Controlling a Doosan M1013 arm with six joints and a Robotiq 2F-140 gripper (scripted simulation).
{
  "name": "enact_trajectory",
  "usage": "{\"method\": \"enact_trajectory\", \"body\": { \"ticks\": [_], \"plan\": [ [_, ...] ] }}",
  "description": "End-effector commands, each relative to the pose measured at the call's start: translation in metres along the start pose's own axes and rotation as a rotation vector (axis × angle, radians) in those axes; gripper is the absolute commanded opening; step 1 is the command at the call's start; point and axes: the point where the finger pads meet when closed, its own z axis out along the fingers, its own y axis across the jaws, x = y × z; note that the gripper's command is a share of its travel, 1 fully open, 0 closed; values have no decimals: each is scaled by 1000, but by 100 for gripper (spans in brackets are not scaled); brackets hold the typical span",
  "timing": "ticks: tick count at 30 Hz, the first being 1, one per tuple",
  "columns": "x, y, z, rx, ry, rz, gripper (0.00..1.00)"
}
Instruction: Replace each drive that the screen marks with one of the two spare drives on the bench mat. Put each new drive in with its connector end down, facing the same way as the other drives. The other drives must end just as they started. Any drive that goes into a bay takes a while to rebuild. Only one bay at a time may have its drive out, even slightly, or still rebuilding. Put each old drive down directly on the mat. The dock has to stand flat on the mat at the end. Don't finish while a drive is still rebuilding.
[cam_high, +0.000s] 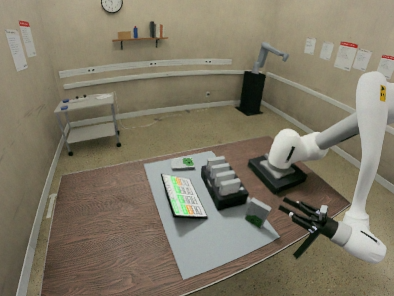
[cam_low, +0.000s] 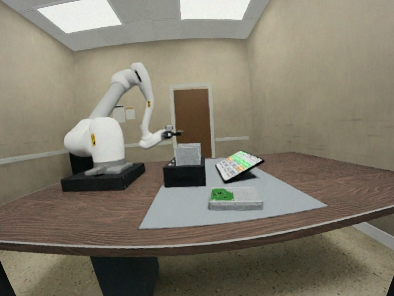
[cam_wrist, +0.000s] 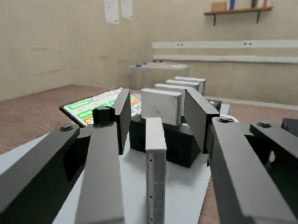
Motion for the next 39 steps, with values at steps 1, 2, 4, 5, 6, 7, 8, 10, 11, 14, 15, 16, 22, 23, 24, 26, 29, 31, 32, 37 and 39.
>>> {"method": "enact_trajectory", "body": {
  "ticks": [1,2,4,5,6,7,8,10,11,14,15,16,22,23,24,26,29,31,32,37,39],
  "plan": [
    [5,0,0,0,-1,1,40],
    [6,0,0,0,-1,1,40],
    [9,0,0,0,-1,1,40],
    [10,0,0,0,-1,1,40],
    [10,0,0,0,-1,1,40],
    [11,0,0,0,-1,1,40],
    [12,0,0,0,-1,1,40],
    [13,0,0,0,-1,1,40],
    [13,0,0,0,-1,1,40],
    [14,0,0,0,-1,1,40],
    [14,0,0,0,-1,1,40],
    [14,0,0,0,-1,1,40],
    [14,0,0,0,-5,1,40],
    [14,0,0,0,-11,0,40],
    [14,0,0,-1,-19,0,40],
    [14,0,1,-2,-46,0,40],
    [14,0,1,-2,-107,0,40],
    [14,0,0,-1,-158,0,40],
    [14,0,0,0,-185,0,40],
    [14,0,1,-2,-265,-1,40],
    [13,0,1,-2,-312,-1,40]
  ]
}}
